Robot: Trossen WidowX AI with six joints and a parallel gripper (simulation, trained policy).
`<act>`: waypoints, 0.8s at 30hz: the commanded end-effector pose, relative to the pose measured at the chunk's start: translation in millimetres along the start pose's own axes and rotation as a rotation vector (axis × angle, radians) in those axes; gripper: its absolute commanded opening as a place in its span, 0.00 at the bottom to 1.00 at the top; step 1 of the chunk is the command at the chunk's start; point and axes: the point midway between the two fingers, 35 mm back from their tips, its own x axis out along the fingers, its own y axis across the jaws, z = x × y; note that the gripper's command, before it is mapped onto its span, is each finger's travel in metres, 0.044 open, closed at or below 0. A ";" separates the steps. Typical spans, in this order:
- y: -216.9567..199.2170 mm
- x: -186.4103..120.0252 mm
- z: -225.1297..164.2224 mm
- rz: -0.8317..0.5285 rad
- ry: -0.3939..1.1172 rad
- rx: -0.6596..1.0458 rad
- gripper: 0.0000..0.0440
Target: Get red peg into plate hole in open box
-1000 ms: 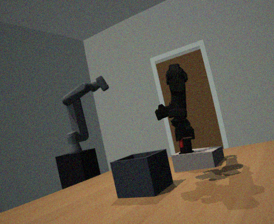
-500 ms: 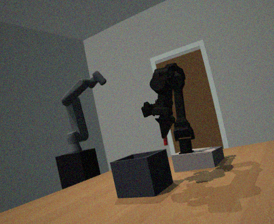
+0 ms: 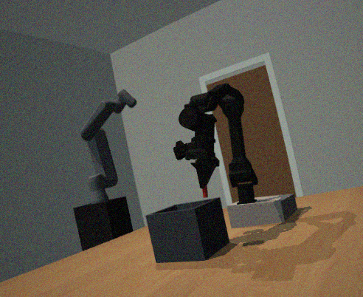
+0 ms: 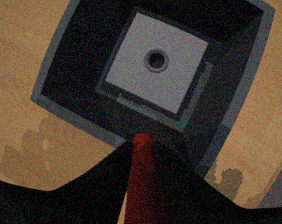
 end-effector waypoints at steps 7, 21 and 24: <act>-1.2 19.0 20.0 -0.030 0.011 0.004 0.00; -3.0 55.7 36.8 -0.043 0.038 0.017 0.00; -2.4 61.7 40.7 -0.042 0.042 0.016 0.00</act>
